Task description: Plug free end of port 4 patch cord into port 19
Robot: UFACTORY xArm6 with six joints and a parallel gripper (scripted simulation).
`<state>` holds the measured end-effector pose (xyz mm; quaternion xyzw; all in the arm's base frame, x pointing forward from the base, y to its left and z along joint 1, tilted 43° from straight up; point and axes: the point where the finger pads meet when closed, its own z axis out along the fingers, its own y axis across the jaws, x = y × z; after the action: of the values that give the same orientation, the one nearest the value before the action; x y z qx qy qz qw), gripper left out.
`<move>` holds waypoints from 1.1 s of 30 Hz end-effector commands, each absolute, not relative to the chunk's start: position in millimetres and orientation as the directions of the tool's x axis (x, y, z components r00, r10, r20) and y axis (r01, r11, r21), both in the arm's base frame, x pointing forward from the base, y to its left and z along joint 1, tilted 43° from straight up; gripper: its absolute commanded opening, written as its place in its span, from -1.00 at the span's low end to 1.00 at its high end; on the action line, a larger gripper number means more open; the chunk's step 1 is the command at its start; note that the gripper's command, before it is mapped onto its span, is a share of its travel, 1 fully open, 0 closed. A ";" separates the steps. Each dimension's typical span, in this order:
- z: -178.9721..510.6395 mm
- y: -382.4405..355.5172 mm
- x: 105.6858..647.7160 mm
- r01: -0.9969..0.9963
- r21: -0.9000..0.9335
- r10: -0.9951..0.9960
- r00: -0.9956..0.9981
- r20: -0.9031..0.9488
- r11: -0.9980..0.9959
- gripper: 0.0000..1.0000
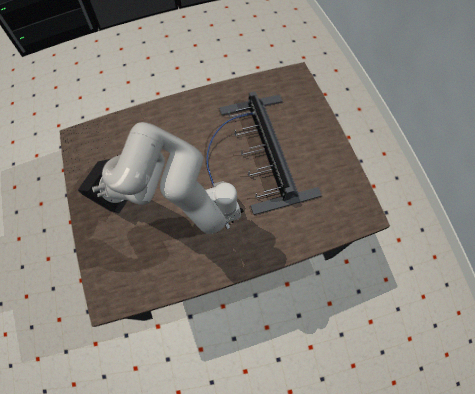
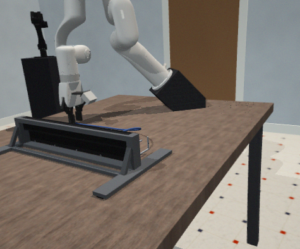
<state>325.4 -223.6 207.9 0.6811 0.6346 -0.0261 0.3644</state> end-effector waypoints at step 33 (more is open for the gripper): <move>205.1 -226.6 328.2 0.882 0.465 0.845 0.194 -0.499 0.072 -0.25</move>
<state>327.0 -225.7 205.1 0.6811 0.6346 -0.0260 0.3643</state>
